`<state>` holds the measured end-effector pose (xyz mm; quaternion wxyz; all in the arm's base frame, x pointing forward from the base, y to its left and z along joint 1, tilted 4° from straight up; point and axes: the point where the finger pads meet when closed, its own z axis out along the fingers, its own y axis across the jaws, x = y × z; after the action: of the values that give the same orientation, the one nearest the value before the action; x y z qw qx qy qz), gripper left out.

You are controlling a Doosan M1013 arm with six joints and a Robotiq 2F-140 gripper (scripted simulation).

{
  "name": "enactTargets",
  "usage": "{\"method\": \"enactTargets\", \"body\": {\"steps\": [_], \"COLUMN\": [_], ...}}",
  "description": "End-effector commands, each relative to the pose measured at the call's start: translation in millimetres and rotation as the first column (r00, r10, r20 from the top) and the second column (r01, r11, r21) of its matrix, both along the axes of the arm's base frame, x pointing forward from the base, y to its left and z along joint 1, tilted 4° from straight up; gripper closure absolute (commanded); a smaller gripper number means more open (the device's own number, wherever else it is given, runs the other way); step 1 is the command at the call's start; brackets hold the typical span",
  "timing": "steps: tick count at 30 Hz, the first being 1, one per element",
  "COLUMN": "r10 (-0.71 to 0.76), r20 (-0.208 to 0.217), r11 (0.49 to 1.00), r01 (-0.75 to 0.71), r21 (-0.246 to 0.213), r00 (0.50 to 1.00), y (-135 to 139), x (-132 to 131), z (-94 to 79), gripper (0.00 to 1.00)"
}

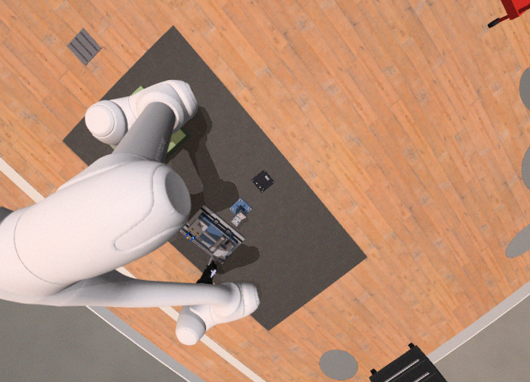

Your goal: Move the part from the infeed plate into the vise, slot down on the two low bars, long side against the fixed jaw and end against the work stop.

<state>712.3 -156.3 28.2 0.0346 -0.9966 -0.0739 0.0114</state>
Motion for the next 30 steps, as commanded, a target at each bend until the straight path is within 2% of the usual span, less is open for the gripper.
{"method": "enactTargets", "body": {"steps": [1, 30], "r10": [0.003, 0.003], "r20": [-0.001, -0.001], "r11": [1.0, 1.0], "r01": [-0.003, -0.003], "r21": [0.001, 0.001], "r00": [1.0, 1.0], "y": [2.7, 2.9], "x": [-2.6, -2.7], "z": [-1.4, -5.2], "gripper": [1.0, 1.0]}}
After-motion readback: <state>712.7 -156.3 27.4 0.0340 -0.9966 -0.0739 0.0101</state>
